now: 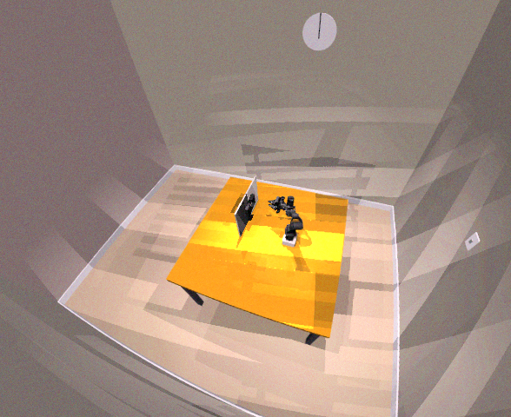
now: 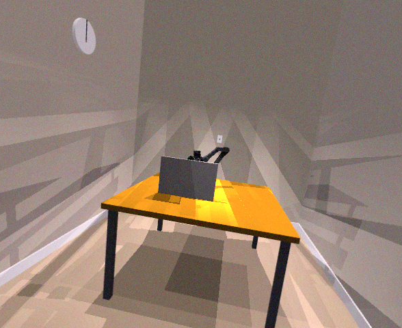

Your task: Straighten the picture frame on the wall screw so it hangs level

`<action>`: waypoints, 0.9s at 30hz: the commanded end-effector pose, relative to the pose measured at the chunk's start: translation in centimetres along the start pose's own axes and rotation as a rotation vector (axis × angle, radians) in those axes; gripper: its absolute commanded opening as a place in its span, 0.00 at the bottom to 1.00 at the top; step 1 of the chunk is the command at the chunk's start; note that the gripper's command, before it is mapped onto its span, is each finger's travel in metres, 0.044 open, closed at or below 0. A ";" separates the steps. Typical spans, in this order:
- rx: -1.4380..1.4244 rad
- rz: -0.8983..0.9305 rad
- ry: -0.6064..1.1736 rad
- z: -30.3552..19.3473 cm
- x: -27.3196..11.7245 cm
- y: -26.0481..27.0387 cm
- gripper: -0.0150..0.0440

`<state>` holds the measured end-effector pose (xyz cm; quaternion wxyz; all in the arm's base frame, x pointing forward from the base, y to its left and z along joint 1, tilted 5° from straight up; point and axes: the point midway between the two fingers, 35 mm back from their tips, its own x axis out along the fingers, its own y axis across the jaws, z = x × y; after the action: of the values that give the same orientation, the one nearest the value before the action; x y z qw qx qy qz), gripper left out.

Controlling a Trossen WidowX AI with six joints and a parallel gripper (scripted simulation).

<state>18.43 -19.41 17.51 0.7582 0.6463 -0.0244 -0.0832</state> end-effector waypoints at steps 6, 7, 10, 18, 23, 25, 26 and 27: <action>0.031 0.004 0.006 -1.4 4.1 -3.2 0.69; 0.031 0.004 0.006 -1.4 4.1 -3.2 0.69; 0.031 0.004 0.006 -1.4 4.1 -3.2 0.69; 0.030 0.004 0.006 -1.1 4.4 -3.3 0.69; 0.030 0.004 0.006 -1.1 4.4 -3.3 0.69; 0.030 0.004 0.006 -1.0 4.6 -3.3 0.69; 0.030 0.003 0.006 -1.0 5.0 -3.2 0.69; 0.030 0.003 0.006 -0.9 5.5 -3.2 0.69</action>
<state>22.91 -19.56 13.74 0.7487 0.6577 -0.0237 -0.0799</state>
